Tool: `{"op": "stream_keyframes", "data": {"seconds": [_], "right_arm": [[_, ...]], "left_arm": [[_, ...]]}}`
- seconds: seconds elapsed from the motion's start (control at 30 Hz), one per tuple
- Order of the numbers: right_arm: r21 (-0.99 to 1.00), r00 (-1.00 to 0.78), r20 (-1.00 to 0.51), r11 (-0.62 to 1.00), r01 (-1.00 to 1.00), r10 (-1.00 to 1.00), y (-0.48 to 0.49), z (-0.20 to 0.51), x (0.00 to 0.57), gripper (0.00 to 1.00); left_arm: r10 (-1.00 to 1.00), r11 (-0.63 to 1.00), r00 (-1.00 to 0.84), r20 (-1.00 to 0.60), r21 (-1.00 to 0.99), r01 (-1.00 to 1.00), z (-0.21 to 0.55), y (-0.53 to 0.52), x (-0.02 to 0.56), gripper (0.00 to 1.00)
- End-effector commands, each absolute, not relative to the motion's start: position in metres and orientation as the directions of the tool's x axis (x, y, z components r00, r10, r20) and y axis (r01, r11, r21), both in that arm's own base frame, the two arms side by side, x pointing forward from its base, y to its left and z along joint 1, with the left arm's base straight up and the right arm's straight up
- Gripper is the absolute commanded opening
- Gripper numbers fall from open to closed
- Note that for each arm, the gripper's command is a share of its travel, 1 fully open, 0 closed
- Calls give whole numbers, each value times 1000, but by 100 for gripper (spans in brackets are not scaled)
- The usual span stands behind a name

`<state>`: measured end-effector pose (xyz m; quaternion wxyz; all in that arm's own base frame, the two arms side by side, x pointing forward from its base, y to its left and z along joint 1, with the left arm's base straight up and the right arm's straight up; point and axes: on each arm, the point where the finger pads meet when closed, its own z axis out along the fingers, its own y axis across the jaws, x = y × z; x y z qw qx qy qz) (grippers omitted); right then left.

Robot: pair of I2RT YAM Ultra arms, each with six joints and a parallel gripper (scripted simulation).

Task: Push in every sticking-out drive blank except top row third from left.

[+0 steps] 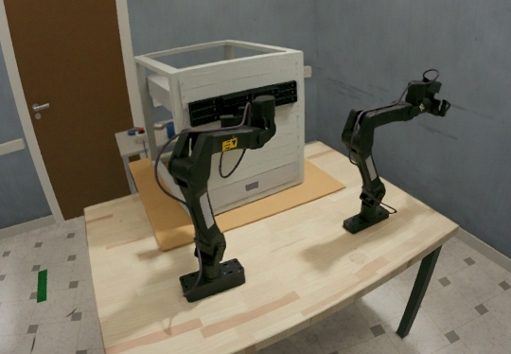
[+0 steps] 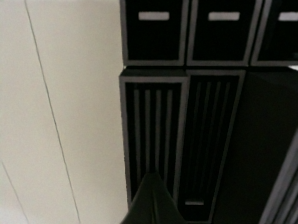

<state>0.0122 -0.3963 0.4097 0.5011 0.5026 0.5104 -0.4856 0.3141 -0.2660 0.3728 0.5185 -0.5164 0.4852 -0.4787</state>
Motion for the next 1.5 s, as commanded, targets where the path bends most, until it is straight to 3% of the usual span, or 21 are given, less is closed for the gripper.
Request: {"op": "stream_keyframes", "data": {"seconds": [0.0,1.47], "right_arm": [[0,0,-1000,20,1000,0,-398,416,9,100],[0,0,-1000,20,1000,0,-398,416,9,100]], "left_arm": [[-997,-23,68,24,-1000,11,390,-264,314,0],[-997,-5,72,5,-1000,3,383,-266,327,0]]}}
